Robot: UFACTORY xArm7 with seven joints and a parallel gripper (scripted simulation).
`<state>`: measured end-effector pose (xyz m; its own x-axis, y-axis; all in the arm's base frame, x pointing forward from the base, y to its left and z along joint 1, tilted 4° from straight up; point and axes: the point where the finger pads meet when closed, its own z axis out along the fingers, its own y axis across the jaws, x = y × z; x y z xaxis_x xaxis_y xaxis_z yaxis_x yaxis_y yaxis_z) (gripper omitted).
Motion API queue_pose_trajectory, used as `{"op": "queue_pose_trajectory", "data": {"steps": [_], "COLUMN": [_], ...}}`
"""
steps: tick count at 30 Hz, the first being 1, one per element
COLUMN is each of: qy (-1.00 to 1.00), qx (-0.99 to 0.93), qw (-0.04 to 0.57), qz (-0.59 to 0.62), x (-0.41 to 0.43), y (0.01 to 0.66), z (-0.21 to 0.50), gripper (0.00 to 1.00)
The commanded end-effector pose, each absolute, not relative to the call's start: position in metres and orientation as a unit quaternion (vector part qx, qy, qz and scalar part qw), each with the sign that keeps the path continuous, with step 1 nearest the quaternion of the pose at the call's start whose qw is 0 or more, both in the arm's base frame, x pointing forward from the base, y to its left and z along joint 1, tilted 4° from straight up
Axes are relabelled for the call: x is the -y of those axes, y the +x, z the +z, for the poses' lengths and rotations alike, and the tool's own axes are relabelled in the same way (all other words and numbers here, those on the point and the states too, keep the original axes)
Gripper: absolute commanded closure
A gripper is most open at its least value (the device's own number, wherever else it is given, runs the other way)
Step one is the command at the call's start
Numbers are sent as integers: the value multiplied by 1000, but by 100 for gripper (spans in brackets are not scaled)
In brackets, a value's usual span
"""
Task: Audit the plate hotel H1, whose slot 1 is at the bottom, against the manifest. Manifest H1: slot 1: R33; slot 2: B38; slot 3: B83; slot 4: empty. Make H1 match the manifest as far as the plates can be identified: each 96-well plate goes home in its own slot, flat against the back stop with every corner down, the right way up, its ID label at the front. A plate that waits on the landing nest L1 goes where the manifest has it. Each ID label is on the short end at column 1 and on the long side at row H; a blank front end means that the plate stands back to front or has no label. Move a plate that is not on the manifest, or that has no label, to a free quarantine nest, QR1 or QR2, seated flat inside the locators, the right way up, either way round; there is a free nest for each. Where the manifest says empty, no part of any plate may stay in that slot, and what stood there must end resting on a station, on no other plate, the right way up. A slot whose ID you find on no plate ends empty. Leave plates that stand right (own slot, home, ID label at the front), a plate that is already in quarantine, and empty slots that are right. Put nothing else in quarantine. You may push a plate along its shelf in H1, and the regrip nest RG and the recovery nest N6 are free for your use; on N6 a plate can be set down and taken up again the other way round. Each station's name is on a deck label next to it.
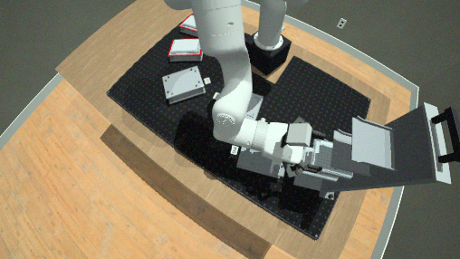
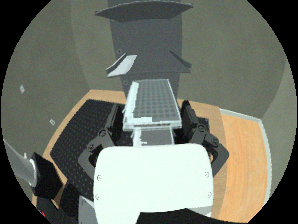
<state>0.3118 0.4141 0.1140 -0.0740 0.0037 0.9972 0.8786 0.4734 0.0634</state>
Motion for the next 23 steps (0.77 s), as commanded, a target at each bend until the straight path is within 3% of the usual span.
{"op": "queue_pose_trajectory", "data": {"steps": [1,23], "qy": [-349,-349], "qx": [630,630], "qw": [583,583], "qz": [-376,-376], "x": [-415,-401], "y": [312,319], "z": [115,116], "gripper": [0,0]}}
